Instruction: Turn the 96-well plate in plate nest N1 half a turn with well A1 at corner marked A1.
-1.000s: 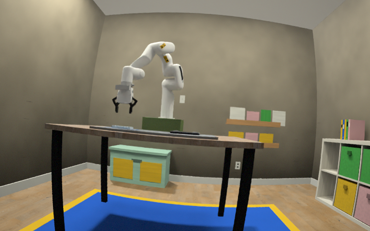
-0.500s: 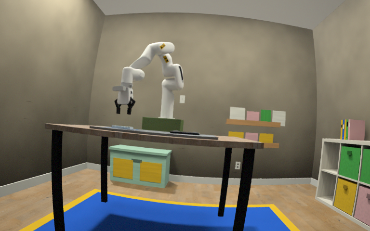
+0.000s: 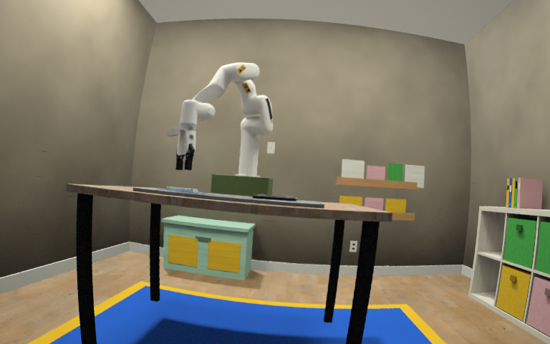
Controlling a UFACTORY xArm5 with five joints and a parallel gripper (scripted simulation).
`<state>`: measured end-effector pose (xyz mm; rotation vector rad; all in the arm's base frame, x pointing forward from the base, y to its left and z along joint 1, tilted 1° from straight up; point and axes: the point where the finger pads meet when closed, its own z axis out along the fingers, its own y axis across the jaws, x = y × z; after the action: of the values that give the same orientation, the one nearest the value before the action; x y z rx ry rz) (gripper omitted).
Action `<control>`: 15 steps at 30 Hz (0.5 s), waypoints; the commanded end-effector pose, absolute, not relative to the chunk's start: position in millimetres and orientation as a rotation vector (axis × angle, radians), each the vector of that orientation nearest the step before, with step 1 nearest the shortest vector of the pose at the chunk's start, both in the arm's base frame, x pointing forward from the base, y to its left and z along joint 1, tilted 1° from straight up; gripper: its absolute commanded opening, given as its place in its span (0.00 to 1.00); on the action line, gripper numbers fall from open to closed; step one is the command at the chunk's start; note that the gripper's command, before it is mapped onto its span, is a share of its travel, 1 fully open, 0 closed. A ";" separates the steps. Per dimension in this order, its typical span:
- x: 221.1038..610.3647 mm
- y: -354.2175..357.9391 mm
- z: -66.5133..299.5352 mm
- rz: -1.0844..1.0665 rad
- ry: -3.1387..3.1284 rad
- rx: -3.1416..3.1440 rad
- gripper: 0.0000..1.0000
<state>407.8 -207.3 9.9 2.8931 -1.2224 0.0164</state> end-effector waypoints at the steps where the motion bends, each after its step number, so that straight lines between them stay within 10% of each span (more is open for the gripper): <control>1: 409.1 -208.0 11.2 0.023 -1.451 2.789 1.00; 15: 409.1 -208.0 11.2 0.022 -1.978 2.447 1.00</control>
<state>407.8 -207.3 9.9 2.5504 -1.8370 0.0162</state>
